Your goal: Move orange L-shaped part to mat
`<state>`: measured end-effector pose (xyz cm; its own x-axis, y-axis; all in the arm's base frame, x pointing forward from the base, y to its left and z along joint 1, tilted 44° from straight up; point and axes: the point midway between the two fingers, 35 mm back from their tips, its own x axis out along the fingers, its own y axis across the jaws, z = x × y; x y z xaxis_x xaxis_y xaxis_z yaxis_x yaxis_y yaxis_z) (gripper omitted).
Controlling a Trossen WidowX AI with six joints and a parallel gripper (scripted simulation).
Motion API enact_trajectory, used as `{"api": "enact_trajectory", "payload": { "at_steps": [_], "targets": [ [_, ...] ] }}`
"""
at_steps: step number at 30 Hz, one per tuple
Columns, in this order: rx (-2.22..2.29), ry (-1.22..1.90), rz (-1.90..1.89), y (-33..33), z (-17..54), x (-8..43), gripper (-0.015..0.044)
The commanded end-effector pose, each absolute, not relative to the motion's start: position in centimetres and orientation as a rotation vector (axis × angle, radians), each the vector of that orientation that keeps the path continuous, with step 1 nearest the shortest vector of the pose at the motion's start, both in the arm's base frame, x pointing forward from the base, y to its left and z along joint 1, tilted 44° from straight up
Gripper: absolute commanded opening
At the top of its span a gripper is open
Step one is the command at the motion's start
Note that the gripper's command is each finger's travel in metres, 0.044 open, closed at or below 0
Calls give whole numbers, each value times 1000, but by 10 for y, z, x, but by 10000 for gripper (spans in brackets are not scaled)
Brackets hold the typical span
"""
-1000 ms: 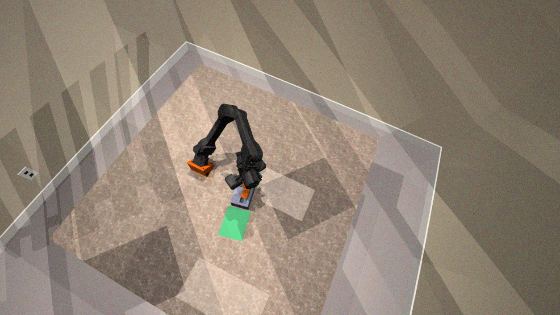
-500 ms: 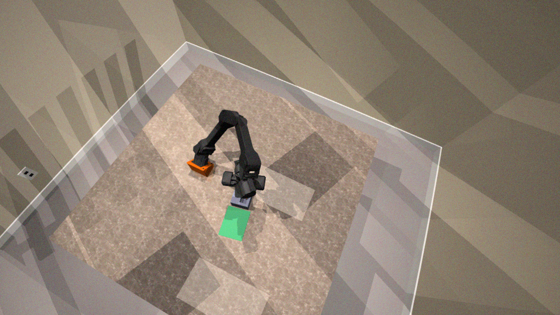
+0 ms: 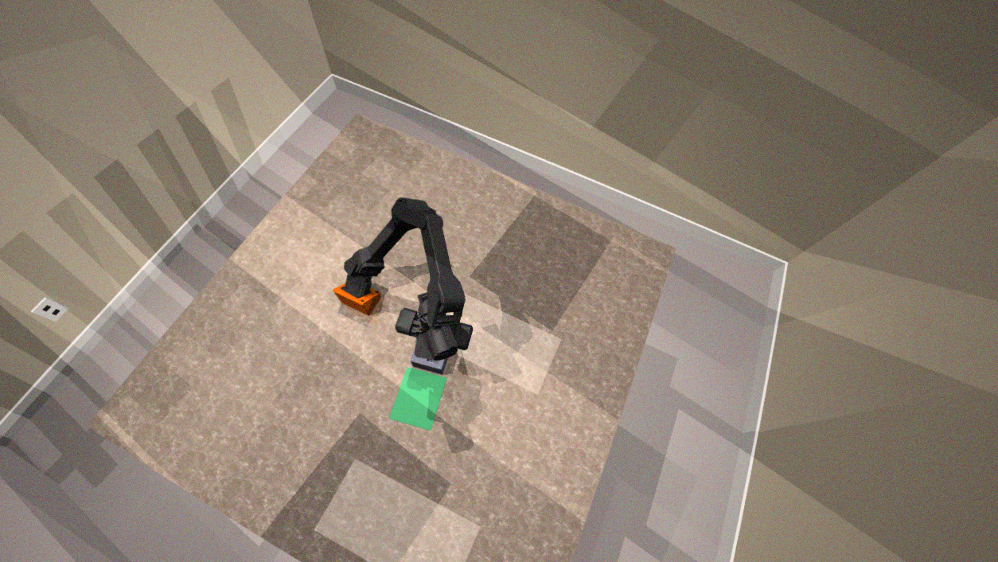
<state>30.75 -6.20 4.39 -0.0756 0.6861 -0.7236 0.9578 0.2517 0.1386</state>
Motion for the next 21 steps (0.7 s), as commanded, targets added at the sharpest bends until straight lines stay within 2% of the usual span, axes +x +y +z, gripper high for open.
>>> {"api": "enact_trajectory", "payload": {
  "at_steps": [1,21],
  "targets": [
    [1511,1830,-500,-55,38,307,280],
    [1511,1830,-499,-35,17,306,280]
  ]
}}
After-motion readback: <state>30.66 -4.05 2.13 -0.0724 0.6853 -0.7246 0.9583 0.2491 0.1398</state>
